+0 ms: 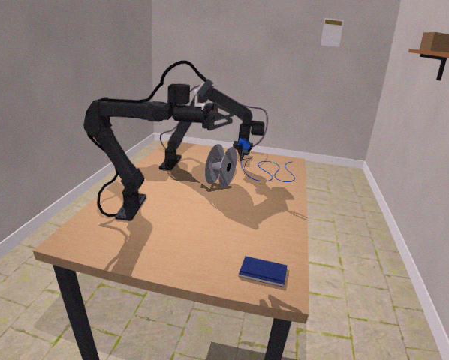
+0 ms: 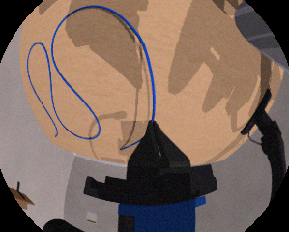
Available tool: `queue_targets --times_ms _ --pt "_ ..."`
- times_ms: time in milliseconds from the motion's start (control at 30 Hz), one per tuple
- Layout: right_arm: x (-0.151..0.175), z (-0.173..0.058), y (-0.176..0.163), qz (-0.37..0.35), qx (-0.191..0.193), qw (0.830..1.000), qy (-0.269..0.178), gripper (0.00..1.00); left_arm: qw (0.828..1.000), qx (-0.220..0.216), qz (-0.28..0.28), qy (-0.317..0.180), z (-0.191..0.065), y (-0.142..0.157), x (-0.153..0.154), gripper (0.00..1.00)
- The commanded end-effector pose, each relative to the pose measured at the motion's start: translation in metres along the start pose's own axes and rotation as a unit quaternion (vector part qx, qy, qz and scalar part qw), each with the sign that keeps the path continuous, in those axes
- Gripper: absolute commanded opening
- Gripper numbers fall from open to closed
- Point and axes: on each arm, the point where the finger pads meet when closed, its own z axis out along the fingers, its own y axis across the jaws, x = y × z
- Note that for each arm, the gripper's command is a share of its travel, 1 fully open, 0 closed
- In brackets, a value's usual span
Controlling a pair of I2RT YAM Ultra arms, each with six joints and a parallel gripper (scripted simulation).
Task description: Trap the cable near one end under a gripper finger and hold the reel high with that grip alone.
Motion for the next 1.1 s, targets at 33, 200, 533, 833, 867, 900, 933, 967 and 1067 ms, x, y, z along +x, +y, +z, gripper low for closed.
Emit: queue_targets --times_ms 33,200,533,833,867,900,933,967,1067 --pt "0.003 0.003 -0.002 -0.001 0.004 1.0 0.002 1.0 0.999 -0.022 -0.029 -0.015 -0.022 0.01 -0.001 0.0" --pt "0.003 0.003 -0.002 -0.001 0.004 1.0 0.002 1.0 0.994 -0.012 -0.096 -0.041 -0.031 0.009 -0.003 0.0" --pt "0.003 0.003 -0.002 -0.001 0.004 1.0 0.002 1.0 0.94 -0.009 -0.318 -0.127 -0.08 0.006 -0.008 0.0" --pt "0.003 0.003 -0.002 -0.001 0.004 1.0 0.002 1.0 0.854 0.007 -0.484 -0.188 -0.106 0.004 -0.01 0.0" --pt "0.003 0.003 -0.002 -0.001 0.004 1.0 0.002 1.0 0.841 0.012 -0.505 -0.194 -0.107 0.002 -0.011 0.0" --pt "0.003 0.003 -0.002 -0.001 0.004 1.0 0.002 1.0 0.827 0.016 -0.524 -0.2 -0.11 0.001 -0.011 0.0" --pt "0.003 0.003 -0.002 -0.001 0.004 1.0 0.002 1.0 0.813 0.019 -0.544 -0.206 -0.116 0.001 -0.011 0.0" --pt "0.003 0.003 -0.002 -0.001 0.004 1.0 0.002 1.0 0.798 0.022 -0.563 -0.212 -0.121 0.002 -0.011 0.0" --pt "0.003 0.003 -0.002 -0.001 0.004 1.0 0.002 1.0 0.751 0.029 -0.618 -0.231 -0.137 0.006 -0.01 0.0"
